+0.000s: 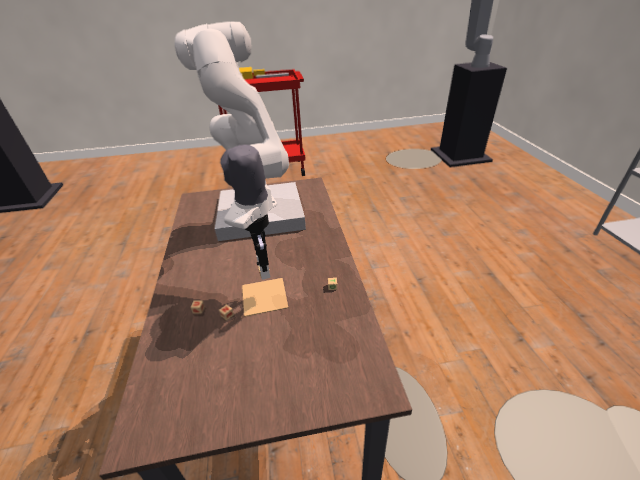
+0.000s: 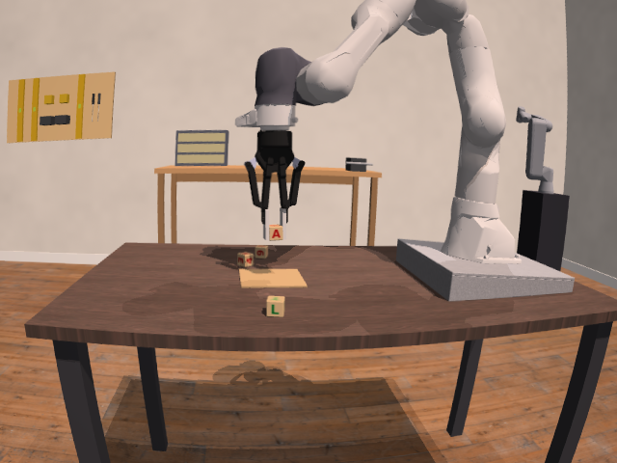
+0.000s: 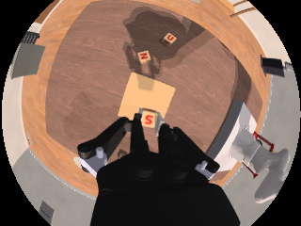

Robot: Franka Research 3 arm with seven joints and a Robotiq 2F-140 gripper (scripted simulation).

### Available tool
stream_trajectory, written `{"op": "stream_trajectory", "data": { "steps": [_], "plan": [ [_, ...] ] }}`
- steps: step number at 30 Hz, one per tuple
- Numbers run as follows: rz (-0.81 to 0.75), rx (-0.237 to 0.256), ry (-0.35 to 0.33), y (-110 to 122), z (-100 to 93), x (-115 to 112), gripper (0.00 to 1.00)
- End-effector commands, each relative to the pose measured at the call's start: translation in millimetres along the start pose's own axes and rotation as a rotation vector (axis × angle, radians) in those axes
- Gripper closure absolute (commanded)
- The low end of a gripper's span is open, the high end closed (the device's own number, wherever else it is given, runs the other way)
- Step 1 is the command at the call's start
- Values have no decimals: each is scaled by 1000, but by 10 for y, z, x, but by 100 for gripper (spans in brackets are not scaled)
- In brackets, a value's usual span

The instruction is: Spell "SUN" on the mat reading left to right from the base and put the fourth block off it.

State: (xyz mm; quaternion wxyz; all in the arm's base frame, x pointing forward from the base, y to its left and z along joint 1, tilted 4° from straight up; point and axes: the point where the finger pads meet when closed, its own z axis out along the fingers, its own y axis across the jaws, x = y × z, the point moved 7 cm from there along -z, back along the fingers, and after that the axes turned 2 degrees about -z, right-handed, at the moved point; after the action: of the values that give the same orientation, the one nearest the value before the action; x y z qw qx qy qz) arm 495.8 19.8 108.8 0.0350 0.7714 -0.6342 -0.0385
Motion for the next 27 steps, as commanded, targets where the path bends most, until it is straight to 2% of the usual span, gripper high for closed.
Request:
{"op": "stream_trajectory", "data": {
  "steps": [1,27],
  "plan": [
    [139,2,-3,-1,-5,-8,84],
    [488,0,-2,-4,-2,-86,84]
  ]
}}
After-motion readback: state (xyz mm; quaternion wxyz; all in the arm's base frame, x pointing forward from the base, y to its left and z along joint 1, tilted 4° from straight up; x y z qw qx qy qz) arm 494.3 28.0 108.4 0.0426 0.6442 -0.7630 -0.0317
